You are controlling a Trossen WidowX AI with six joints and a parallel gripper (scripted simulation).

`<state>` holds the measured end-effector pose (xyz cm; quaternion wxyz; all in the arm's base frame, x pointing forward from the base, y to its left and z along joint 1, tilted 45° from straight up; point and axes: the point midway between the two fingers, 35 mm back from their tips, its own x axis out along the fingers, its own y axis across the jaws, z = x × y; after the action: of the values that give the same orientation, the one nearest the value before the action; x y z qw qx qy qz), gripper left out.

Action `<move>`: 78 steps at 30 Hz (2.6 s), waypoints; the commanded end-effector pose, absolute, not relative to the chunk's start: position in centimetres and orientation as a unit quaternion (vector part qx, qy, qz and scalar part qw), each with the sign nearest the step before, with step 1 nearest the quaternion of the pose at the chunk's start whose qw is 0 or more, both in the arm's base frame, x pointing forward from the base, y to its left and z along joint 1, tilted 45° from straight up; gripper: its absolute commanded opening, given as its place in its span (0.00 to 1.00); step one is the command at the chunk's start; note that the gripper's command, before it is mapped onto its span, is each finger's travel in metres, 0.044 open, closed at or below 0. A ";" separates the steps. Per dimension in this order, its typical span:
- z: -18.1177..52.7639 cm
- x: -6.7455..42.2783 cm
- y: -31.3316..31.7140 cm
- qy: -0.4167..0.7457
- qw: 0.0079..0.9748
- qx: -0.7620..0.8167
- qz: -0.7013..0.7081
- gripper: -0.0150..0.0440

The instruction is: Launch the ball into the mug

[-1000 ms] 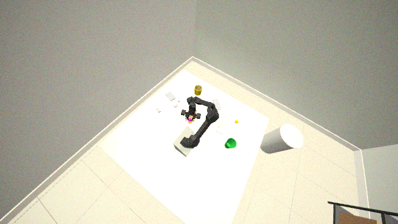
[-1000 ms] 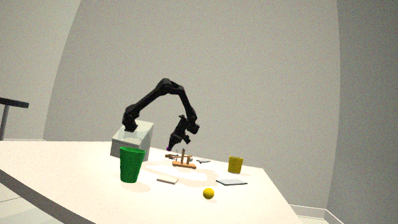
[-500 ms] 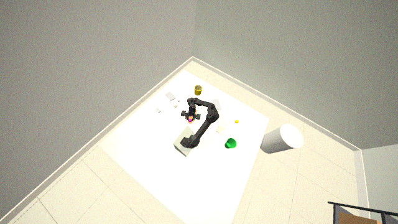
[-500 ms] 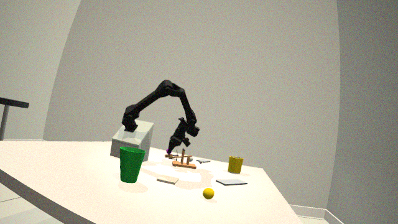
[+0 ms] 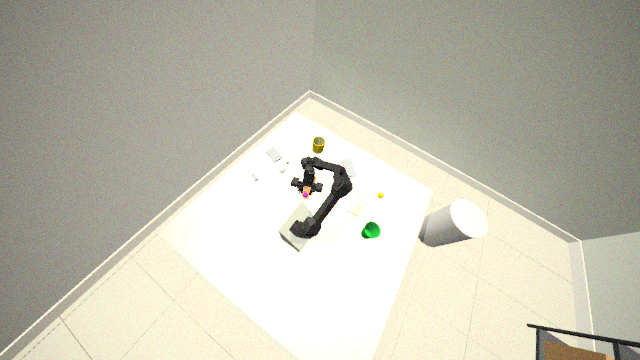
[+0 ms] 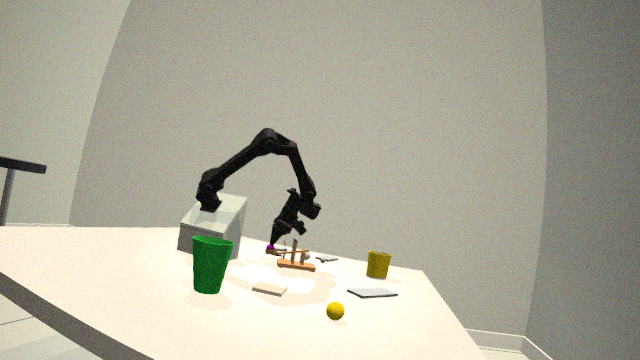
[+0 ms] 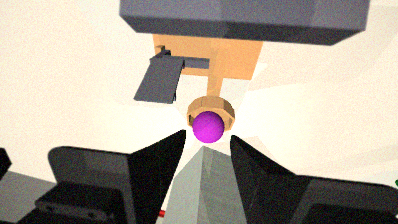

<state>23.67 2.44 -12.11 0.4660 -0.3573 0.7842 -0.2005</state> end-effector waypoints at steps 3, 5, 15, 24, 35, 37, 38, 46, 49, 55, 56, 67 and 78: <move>-8.4 24.2 6.6 0.785 0.467 -0.356 -0.198 0.88; -5.8 24.0 9.0 0.785 0.466 -0.356 -0.198 0.97; -7.6 27.9 10.8 0.755 0.525 -0.359 -0.159 1.00; -9.4 35.8 14.9 0.678 0.632 -0.360 -0.102 1.00; -8.6 46.1 20.2 0.552 0.742 -0.376 -0.056 1.00; -8.1 48.0 21.1 0.525 0.760 -0.380 -0.052 1.00; -7.7 48.9 21.6 0.511 0.768 -0.382 -0.050 1.00; -5.4 53.6 23.8 0.435 0.809 -0.393 -0.049 1.00; -5.4 53.6 23.8 0.435 0.809 -0.393 -0.049 1.00; -5.4 53.6 23.8 0.435 0.809 -0.393 -0.049 1.00; -5.4 53.6 23.8 0.435 0.809 -0.393 -0.049 1.00; -5.4 53.6 23.8 0.435 0.809 -0.393 -0.049 0.91; -5.4 53.6 23.8 0.435 0.809 -0.393 -0.049 0.42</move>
<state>53.53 23.87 -5.43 0.8094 -0.3903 0.4360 -0.0489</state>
